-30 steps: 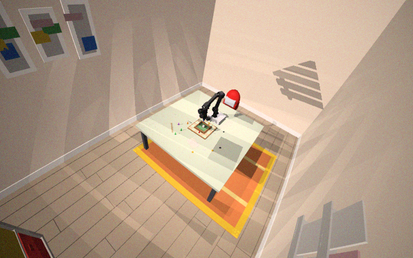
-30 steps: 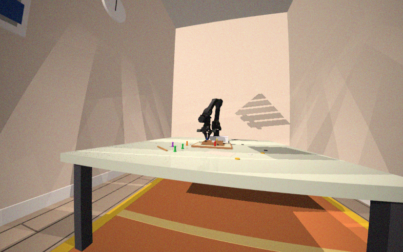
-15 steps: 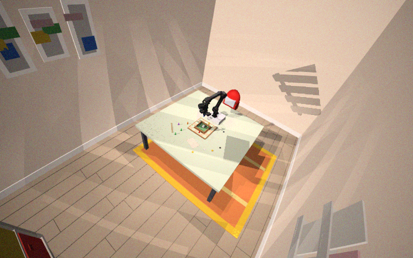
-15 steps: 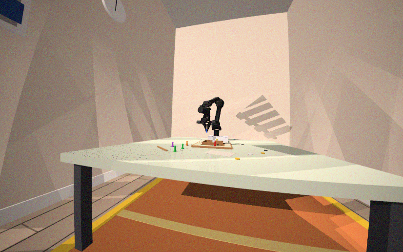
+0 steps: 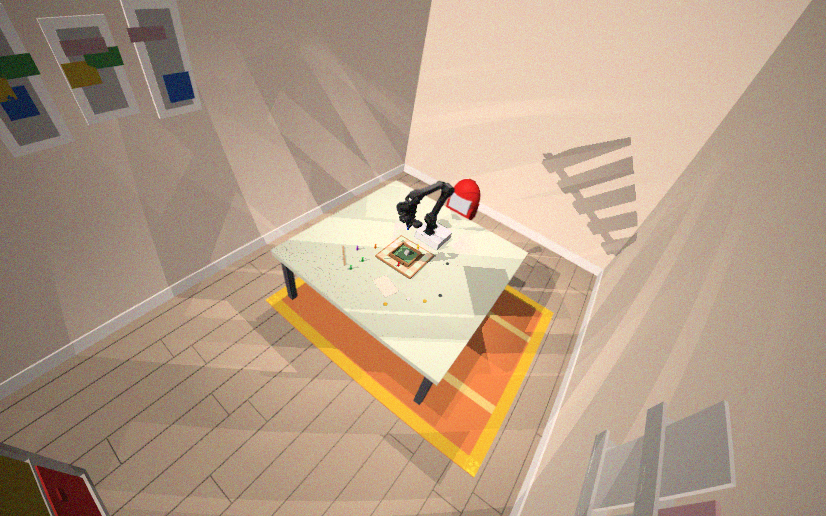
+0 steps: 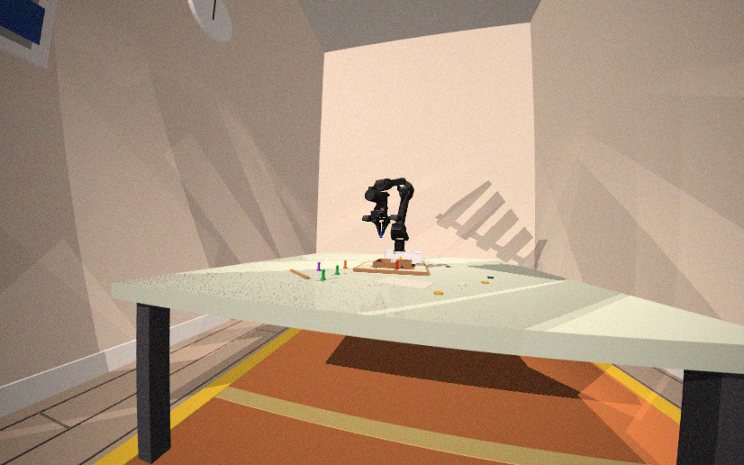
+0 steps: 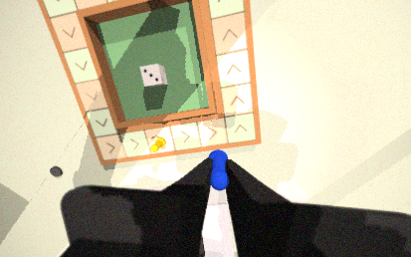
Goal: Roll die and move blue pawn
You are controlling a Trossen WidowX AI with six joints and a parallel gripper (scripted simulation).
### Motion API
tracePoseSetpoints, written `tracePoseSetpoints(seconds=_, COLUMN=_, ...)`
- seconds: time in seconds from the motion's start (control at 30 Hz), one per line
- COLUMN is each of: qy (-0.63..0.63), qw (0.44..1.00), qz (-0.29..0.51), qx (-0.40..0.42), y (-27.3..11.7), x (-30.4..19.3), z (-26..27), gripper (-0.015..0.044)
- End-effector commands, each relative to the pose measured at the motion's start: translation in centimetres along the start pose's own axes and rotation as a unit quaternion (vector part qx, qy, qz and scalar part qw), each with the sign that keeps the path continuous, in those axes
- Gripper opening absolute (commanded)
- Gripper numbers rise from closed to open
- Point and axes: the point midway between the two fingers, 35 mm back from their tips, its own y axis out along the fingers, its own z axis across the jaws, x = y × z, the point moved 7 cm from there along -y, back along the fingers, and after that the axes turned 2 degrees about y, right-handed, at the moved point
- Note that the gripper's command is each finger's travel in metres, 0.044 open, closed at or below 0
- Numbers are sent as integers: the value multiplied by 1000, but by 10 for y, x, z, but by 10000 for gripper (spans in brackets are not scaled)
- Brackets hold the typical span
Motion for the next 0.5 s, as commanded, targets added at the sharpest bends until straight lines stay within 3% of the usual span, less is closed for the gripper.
tracePoseSetpoints(seconds=0.0, qy=-3, qw=1000, qz=4, qx=-1, y=10, x=14, z=-4, gripper=0)
tracePoseSetpoints(seconds=0.47, qy=-4, qw=1000, qz=1, qx=-1, y=47, x=61, z=-13, gripper=0)
